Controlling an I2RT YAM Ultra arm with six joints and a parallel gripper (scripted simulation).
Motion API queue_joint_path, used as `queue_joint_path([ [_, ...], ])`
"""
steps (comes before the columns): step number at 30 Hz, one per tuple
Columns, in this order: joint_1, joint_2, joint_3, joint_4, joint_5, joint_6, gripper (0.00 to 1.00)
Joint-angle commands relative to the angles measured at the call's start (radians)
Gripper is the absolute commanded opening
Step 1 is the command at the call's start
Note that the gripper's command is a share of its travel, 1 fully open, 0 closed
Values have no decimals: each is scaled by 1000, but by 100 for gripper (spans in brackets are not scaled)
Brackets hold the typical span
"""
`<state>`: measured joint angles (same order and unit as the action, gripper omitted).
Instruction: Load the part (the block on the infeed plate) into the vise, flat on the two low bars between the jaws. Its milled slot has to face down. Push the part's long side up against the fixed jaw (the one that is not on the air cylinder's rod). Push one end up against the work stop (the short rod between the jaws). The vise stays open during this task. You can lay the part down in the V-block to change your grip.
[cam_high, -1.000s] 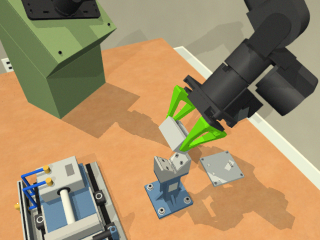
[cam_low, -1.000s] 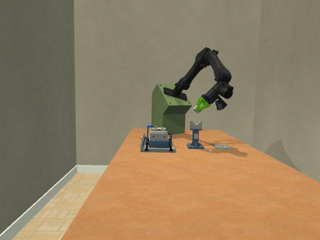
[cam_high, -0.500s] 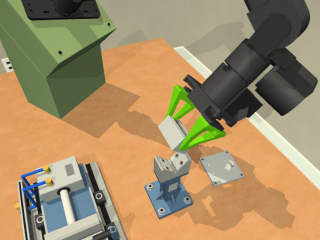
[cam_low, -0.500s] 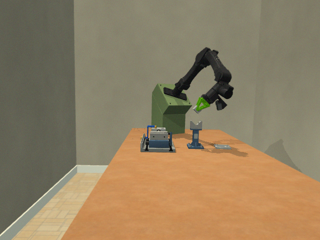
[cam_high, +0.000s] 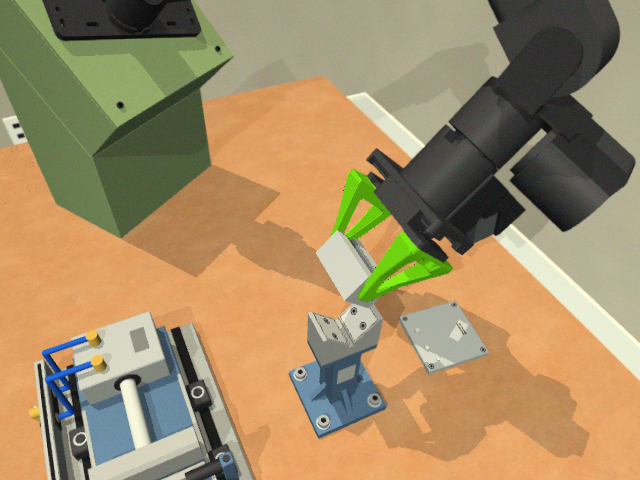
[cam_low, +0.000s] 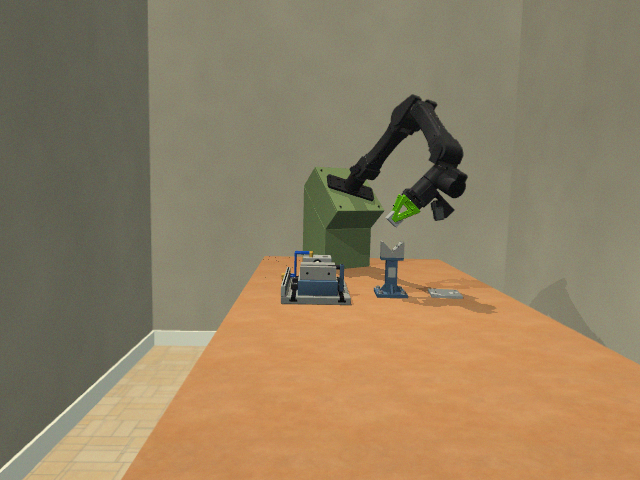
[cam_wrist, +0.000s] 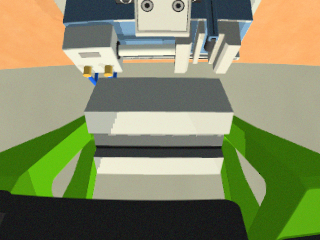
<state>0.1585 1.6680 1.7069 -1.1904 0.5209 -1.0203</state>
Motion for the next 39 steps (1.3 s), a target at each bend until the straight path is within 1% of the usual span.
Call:
queue_joint_path([
  [1,-5,-8,30,-27,31,7,0],
  [27,-3,2,30,-25,31,8,0],
  [31,-1,-6,29,-23,31,9,0],
  [35,1,11,29,-19,32,9,0],
  [39,5,-1,28,-14,32,11,0],
])
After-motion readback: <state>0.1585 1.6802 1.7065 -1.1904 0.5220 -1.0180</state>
